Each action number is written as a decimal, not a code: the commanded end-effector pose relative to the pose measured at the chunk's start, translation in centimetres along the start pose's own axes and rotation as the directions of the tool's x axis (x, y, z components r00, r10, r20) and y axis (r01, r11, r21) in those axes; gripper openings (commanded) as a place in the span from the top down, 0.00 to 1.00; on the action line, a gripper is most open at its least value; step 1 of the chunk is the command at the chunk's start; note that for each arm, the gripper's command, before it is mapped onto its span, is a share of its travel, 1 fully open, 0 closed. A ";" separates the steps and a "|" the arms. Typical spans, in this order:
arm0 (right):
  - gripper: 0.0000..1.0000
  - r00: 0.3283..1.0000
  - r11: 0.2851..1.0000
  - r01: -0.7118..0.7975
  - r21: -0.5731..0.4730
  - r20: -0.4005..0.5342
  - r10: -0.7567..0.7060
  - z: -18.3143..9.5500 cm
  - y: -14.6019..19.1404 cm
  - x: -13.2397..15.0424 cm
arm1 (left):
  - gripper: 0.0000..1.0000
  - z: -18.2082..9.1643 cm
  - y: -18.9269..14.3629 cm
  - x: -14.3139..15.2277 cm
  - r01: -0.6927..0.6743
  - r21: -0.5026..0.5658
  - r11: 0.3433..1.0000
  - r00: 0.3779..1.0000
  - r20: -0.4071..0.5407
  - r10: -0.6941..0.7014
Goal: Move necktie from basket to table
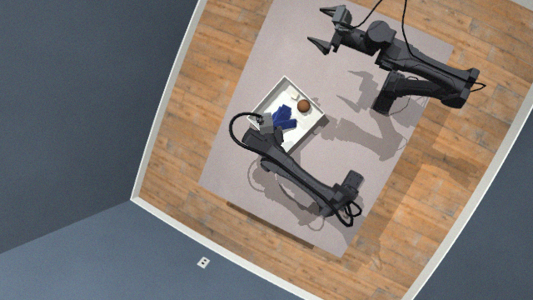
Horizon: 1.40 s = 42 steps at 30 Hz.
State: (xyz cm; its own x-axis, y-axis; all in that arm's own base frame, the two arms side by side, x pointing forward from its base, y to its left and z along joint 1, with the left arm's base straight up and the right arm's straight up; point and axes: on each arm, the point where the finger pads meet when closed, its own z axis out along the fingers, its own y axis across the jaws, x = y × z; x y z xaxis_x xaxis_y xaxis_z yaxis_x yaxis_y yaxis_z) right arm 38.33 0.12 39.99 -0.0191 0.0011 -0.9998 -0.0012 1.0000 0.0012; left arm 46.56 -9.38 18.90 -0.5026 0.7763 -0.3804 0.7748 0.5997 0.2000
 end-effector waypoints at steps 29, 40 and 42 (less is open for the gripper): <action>0.00 1.000 1.000 0.000 0.000 0.000 0.000 0.0 0.0 0.0 | 0.26 6.9 -3.1 1.7 -0.161 0.278 0.947 0.911 -0.328 0.251; 0.00 1.000 1.000 0.000 0.000 0.000 0.000 0.0 0.0 0.0 | 0.26 9.5 -3.7 2.8 -0.161 0.278 0.947 0.911 -0.328 0.251; 0.00 1.000 1.000 0.000 0.000 0.000 0.000 0.0 0.0 0.0 | 0.26 10.0 -3.8 3.0 -0.161 0.278 0.947 0.911 -0.328 0.251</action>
State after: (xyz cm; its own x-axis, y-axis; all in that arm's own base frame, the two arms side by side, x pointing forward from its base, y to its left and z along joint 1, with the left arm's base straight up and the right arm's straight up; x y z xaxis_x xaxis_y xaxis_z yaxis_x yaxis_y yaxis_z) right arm 38.33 0.12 39.99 -0.0191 0.0011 -0.9998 -0.0012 1.0000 0.0012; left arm 45.70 -11.05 7.85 -0.3996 0.9166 0.0118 0.9163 0.3998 -0.0232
